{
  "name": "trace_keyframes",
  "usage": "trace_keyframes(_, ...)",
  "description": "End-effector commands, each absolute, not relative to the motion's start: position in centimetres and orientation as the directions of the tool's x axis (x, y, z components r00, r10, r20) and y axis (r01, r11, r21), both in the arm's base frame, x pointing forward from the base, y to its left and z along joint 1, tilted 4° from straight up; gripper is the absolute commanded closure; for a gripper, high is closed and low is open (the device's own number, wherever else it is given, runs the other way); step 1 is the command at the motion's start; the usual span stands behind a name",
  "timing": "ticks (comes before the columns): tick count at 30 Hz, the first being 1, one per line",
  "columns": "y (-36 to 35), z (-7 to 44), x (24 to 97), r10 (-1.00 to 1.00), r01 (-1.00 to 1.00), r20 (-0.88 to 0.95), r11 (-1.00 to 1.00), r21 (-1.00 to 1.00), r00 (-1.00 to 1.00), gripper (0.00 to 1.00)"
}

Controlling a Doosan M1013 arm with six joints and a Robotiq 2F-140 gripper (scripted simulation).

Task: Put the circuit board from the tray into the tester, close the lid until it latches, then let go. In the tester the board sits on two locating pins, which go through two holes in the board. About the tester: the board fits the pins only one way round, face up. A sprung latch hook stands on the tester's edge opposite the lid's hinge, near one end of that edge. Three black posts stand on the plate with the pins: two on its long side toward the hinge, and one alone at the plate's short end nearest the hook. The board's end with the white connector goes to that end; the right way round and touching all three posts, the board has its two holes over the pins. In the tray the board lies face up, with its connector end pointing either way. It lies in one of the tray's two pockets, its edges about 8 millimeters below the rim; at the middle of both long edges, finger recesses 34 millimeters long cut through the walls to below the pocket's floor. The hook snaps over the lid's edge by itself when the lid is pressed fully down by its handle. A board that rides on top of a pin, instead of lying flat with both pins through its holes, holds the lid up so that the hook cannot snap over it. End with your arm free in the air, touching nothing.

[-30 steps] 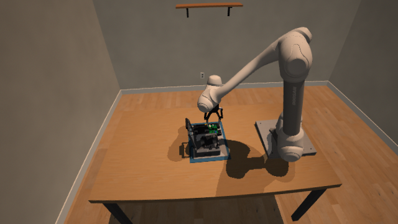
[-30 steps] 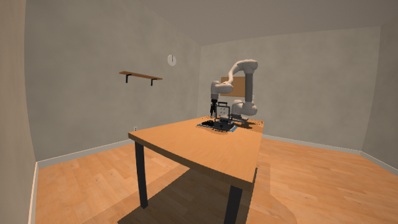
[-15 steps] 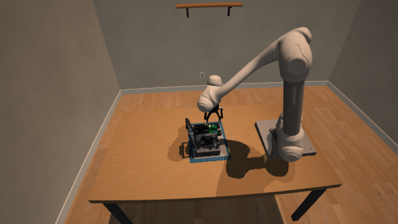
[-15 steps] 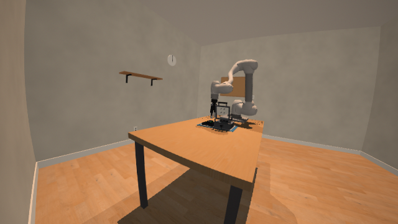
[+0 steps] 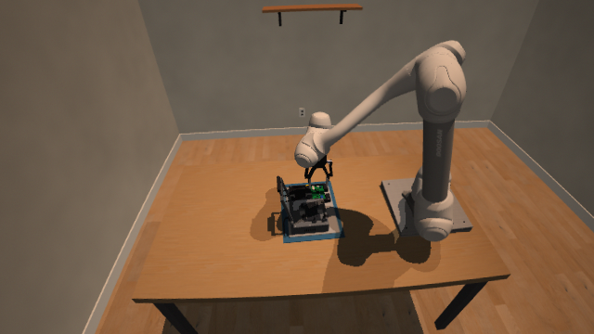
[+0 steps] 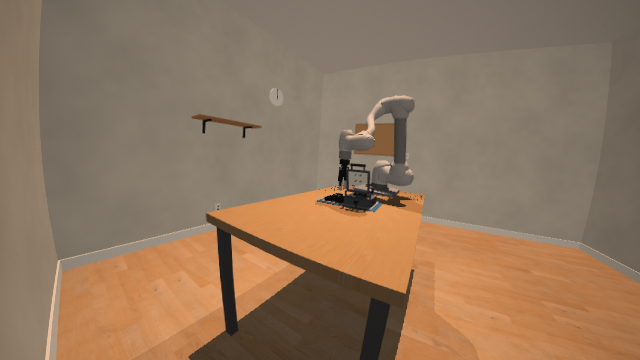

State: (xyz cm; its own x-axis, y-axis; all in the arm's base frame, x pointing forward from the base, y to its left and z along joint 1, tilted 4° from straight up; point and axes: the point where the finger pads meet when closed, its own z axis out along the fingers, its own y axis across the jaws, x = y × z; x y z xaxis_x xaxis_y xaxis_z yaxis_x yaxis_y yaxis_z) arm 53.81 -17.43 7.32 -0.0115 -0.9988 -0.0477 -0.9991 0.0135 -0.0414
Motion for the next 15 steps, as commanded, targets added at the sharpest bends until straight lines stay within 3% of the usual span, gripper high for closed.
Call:
trace_keyframes(1,-17.43,7.33,53.81,-0.999,-0.999,-0.048,0.014,-0.042,-0.012,0.42)
trace_keyframes(15,-17.41,6.94,53.83,-0.999,-0.999,-0.048,0.014,-0.042,-0.012,0.42)
